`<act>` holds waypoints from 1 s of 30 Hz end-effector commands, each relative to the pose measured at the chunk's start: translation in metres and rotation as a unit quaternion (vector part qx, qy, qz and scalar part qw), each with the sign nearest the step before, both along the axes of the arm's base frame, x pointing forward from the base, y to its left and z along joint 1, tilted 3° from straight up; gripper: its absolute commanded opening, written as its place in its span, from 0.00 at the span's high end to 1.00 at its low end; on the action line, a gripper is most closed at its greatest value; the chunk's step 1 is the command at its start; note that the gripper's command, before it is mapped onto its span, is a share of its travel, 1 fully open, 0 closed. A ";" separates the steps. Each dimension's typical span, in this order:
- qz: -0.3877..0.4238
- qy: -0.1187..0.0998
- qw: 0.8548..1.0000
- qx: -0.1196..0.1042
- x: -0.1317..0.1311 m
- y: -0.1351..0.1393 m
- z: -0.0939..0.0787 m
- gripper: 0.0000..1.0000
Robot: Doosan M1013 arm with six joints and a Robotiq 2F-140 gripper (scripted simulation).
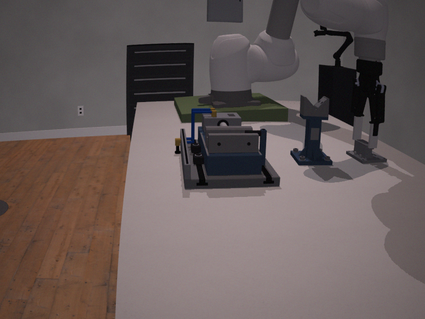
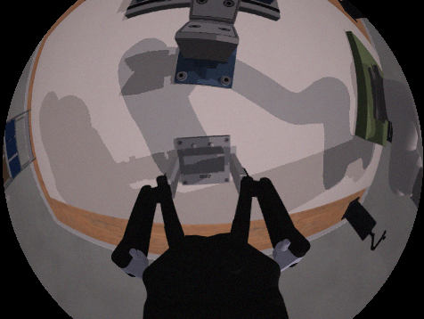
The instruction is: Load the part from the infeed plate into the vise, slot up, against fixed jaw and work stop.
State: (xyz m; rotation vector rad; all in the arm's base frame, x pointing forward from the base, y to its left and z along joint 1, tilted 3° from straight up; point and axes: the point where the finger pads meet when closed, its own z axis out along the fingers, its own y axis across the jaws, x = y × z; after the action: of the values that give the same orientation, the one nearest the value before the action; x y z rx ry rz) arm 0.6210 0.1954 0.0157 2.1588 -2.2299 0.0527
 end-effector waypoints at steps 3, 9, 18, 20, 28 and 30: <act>0.000 0.000 1.000 0.000 0.000 0.000 -0.004 0.49; 0.000 0.000 1.000 0.000 0.000 0.000 -0.009 0.49; 0.000 0.000 1.000 0.000 0.000 -0.001 -0.013 0.49; 0.000 0.000 1.000 0.000 0.000 -0.001 -0.014 0.49; 0.000 0.000 1.000 0.000 0.000 -0.001 -0.016 0.49; 0.000 0.000 1.000 0.000 0.000 -0.001 -0.016 0.49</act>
State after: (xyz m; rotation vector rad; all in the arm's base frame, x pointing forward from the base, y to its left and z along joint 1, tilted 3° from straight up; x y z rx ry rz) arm 0.6210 0.1947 -0.0003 2.1588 -2.2299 0.0527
